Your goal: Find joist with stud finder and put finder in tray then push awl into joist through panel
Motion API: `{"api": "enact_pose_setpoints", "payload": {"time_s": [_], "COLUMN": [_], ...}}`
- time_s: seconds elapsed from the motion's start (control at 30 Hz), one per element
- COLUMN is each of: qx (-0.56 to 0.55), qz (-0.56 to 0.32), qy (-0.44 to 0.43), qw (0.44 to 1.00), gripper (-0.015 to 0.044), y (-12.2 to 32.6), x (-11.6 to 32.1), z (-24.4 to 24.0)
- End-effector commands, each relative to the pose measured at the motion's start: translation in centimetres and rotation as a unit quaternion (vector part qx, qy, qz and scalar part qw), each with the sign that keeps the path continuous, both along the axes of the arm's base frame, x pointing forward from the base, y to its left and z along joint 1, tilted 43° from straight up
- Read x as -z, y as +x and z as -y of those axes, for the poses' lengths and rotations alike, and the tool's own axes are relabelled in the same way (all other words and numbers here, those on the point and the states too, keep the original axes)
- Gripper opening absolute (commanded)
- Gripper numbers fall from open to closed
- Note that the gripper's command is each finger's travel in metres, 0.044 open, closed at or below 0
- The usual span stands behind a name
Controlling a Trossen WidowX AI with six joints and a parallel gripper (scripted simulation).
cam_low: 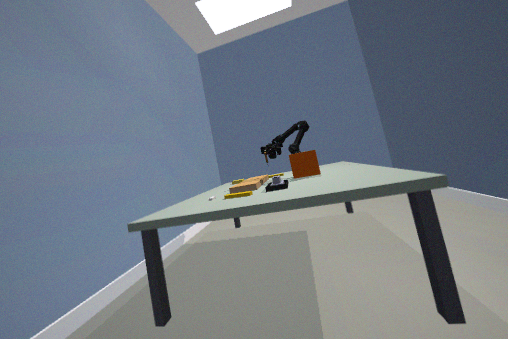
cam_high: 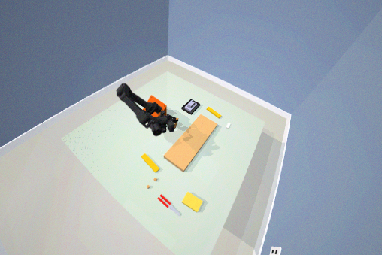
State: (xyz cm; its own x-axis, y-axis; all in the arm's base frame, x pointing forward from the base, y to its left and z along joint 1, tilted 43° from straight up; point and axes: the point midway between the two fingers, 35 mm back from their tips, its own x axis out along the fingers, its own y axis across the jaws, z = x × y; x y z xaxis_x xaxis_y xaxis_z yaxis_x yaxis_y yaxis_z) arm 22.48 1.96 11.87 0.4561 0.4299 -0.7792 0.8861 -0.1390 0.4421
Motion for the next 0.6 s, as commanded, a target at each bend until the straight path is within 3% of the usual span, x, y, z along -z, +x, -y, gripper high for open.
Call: {"api": "enact_pose_setpoints", "payload": {"time_s": [0.0, 0.07, 0.1, 0.57], "qx": [0.037, 0.056, 0.034, -0.007], "qz": [0.029, 0.046, 0.025, -0.023], "qy": [0.063, 0.099, 0.056, 0.083], "qw": [0.997, 0.992, 0.998, 0.996], "gripper": [0.0000, 0.0000, 0.0000, 0.0000], "y": [0.7, 1.1, 0.7, 3.6], "x": [-1.7, -2.8, -1.5, -1.6], "z": [-0.1, 0.0, 0.0, -0.8]}}
